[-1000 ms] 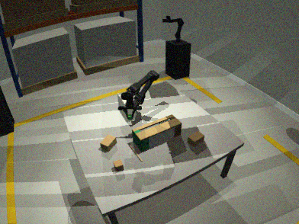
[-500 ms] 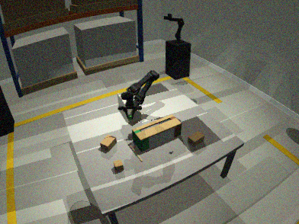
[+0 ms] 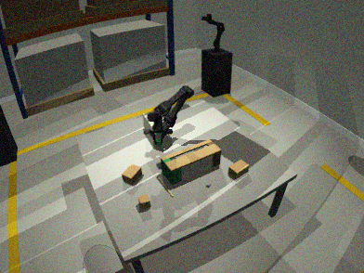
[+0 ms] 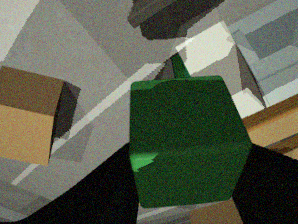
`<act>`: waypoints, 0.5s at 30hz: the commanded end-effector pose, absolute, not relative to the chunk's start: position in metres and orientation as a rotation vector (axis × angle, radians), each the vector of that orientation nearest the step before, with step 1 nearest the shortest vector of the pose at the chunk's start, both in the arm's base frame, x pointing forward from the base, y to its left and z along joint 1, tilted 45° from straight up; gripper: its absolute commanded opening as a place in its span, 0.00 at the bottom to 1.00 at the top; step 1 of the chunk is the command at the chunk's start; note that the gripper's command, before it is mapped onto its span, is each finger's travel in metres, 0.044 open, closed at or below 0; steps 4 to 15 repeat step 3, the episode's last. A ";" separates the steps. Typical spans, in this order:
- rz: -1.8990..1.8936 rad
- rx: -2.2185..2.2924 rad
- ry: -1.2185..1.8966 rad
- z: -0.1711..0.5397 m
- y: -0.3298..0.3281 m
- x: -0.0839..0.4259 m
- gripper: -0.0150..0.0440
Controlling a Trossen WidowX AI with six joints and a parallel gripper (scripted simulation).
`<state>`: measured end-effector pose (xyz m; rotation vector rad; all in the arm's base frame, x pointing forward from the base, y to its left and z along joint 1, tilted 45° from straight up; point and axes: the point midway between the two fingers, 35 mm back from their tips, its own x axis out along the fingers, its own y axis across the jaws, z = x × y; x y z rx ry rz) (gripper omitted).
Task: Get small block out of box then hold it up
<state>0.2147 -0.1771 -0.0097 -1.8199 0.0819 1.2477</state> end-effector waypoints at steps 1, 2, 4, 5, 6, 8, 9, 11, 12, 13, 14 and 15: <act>1.250 -1.814 0.090 -0.010 -0.177 0.214 0.25; 1.250 -1.814 0.090 -0.010 -0.177 0.214 0.25; 1.250 -1.814 0.090 -0.010 -0.177 0.214 0.25; 1.250 -1.814 0.090 -0.010 -0.177 0.214 0.25; 1.250 -1.814 0.090 -0.010 -0.177 0.214 0.25; 1.250 -1.814 0.090 -0.010 -0.177 0.214 0.25; 1.250 -1.814 0.090 -0.010 -0.177 0.214 0.25; 1.250 -1.814 0.090 -0.010 -0.177 0.214 0.25; 1.250 -1.814 0.090 -0.010 -0.177 0.214 0.25; 1.250 -1.814 0.090 -0.010 -0.177 0.214 0.25; 1.250 -1.814 0.090 -0.010 -0.177 0.214 0.25; 1.250 -1.814 0.090 -0.010 -0.177 0.214 0.25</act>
